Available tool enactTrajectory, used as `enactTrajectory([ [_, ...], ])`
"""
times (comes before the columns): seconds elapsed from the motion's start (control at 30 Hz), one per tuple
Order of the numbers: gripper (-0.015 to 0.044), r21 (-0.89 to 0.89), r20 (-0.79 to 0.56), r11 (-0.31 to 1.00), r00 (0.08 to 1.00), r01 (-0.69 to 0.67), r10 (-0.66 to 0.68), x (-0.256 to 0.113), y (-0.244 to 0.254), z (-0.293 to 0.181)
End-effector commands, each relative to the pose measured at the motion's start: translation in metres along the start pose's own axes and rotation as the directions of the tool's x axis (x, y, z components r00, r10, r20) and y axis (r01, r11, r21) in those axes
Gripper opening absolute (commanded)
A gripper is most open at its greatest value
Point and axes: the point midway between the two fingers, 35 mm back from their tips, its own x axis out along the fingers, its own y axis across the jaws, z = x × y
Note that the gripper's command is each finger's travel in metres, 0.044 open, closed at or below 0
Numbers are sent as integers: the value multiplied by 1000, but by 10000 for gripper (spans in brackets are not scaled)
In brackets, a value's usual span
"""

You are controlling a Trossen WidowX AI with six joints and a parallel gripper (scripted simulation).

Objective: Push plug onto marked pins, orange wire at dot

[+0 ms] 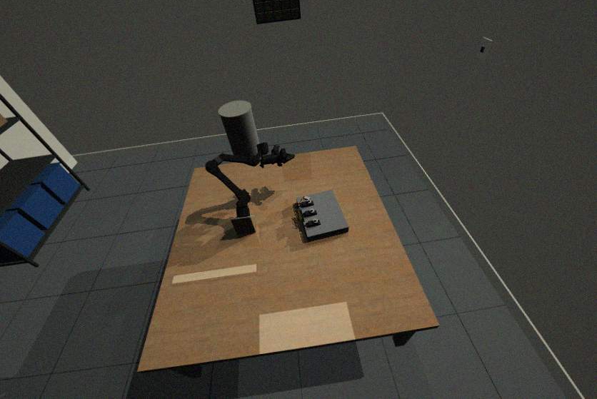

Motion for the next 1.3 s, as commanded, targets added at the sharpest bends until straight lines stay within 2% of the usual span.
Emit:
enactTrajectory([
  [0.0, 115, 15, -6, 999, 999, 41, -41, 1, -15, -4],
  [0.8, 115, 87, -55, 926, 929, 369, -365, -20, -134, -26],
  [1.27, 115, 245, -369, 942, 920, 229, -128, 26, -114, -80],
])
